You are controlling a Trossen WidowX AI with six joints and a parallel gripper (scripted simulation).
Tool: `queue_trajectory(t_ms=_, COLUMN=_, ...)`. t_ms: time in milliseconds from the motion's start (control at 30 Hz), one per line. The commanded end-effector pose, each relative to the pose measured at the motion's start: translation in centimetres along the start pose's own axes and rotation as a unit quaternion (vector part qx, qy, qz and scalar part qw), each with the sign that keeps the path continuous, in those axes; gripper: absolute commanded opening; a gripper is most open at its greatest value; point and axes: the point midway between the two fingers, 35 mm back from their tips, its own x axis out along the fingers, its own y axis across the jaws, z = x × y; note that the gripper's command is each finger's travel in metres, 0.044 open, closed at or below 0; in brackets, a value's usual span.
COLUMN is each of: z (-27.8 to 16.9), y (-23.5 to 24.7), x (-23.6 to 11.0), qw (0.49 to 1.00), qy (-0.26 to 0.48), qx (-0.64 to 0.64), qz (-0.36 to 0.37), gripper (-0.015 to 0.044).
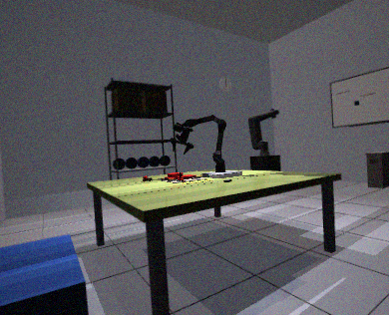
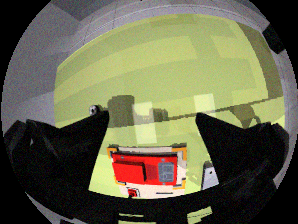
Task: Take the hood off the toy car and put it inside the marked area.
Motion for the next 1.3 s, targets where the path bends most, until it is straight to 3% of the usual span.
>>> queue_trajectory(t_ms=0, z=-5.9, y=4.1, x=1.6, qw=0.960, qy=0.086, qx=-0.268, qz=0.004, gripper=0.0440)
queue_trajectory(t_ms=167, z=-12.2, y=6.8, x=2.5, qw=0.850, qy=0.161, qx=-0.502, qz=0.023, gripper=0.0440)
queue_trajectory(t_ms=367, z=-20.0, y=8.4, x=2.9, qw=0.650, qy=0.233, qx=-0.720, qz=0.061, gripper=0.0440)
queue_trajectory(t_ms=433, z=-19.9, y=8.4, x=3.2, qw=0.630, qy=0.238, qx=-0.736, qz=0.065, gripper=0.0440)
queue_trajectory(t_ms=1267, z=-20.5, y=8.1, x=4.6, qw=0.627, qy=0.239, qx=-0.738, qz=0.065, gripper=0.0440)
